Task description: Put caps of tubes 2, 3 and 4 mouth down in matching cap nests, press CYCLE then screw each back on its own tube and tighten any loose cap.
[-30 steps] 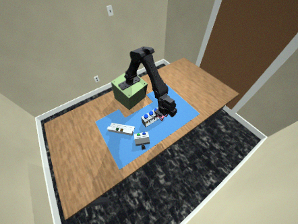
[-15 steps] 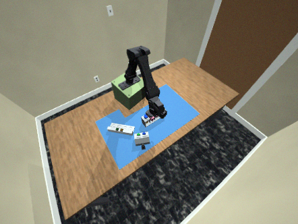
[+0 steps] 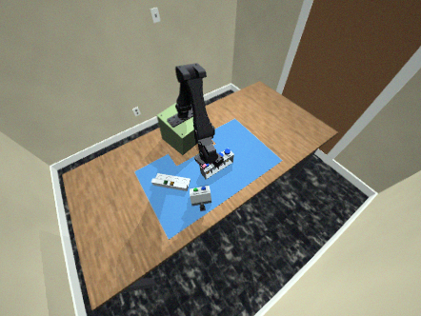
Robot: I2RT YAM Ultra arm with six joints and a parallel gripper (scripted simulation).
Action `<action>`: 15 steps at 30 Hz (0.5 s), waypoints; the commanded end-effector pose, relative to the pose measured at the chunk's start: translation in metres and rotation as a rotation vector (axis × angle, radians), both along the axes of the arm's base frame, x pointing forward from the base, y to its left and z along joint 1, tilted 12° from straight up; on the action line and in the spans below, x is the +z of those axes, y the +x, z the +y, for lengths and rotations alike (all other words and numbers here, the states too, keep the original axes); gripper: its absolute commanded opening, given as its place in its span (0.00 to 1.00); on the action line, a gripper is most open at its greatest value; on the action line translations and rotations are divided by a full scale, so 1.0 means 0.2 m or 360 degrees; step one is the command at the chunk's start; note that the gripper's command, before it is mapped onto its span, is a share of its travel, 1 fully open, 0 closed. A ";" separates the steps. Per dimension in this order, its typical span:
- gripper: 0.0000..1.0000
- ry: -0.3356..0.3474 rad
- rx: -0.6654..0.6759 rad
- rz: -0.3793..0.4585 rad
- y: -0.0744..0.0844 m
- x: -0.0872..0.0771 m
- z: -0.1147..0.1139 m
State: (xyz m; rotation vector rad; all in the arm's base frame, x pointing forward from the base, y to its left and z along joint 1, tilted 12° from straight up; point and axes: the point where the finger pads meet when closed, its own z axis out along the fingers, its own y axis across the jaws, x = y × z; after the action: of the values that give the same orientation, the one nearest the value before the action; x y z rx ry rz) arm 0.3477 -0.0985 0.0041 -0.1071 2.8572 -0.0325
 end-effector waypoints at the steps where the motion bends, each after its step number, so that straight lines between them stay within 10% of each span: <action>1: 0.49 -0.0010 0.0036 -0.0028 -0.04 0.01 -0.04; 15: 0.49 0.0043 0.0032 0.0101 -0.37 -0.10 -0.16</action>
State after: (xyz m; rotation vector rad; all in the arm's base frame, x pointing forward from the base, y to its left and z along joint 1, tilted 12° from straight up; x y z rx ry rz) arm 0.2824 -0.1244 -0.0186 -0.0931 2.9346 0.0189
